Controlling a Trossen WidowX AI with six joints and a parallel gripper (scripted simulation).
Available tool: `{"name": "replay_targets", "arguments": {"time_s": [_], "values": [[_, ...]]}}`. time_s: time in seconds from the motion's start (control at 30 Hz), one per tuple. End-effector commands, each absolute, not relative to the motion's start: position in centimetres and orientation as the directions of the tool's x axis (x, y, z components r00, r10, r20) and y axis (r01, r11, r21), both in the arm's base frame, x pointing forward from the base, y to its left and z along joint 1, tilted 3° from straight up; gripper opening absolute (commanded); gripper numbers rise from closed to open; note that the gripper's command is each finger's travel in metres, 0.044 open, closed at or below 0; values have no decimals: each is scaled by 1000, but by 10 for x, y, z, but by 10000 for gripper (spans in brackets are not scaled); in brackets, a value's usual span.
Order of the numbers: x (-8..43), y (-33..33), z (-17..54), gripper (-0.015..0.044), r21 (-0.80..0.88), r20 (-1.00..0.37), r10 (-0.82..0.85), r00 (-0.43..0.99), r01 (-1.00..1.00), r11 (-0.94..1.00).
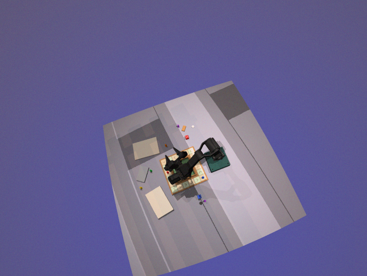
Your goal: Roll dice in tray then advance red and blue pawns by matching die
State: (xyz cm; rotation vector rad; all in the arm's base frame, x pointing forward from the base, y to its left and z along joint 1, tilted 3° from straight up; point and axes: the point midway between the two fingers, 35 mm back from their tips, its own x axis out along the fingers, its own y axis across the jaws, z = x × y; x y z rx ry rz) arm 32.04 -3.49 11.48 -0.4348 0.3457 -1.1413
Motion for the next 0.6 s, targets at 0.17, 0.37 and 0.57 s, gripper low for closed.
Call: {"name": "replay_targets", "arguments": {"time_s": [0.17,0.37,0.57], "values": [[318,-94,87,275,-734,-303,-927,221,567,375],[290,-157,54,275,-762,-622,-783,-6,234,603],[251,-194,36,275,-517,-850,-509,-140,32,855]]}}
